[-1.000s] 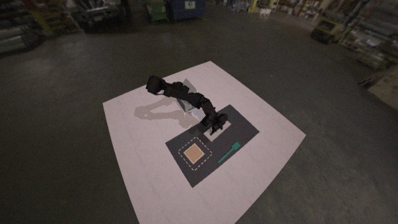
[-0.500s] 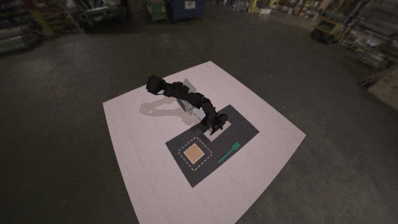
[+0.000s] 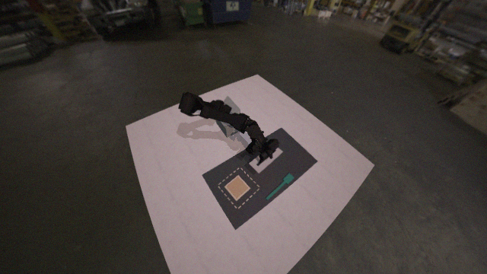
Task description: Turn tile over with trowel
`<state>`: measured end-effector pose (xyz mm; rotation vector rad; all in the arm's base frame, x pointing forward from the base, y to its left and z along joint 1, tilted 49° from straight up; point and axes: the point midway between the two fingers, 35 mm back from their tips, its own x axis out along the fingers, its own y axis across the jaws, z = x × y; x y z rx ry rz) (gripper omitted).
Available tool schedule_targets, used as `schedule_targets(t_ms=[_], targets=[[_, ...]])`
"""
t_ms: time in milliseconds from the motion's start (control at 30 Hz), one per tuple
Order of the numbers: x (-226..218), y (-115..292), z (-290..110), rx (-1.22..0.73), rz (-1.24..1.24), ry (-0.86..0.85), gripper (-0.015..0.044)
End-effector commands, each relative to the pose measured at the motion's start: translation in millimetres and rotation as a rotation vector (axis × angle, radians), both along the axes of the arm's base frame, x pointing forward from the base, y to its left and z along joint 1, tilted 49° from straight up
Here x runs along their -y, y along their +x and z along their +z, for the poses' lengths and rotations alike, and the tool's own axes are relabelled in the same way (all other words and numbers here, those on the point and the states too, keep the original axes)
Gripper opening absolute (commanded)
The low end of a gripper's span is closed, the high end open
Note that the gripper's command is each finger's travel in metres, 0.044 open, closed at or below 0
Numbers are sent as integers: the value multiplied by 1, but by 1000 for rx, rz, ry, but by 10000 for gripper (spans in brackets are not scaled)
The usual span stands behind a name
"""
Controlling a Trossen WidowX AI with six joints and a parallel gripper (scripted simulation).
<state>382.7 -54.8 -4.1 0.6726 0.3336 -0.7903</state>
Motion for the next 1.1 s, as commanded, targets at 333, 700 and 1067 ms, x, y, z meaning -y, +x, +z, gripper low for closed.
schedule_targets(t_ms=[333,700,1067], targets=[[-11,19,-25,-179,110,-37,0],[-30,43,-70,-480,313,-72,0],[-49,53,-112,-763,531,-70,0]])
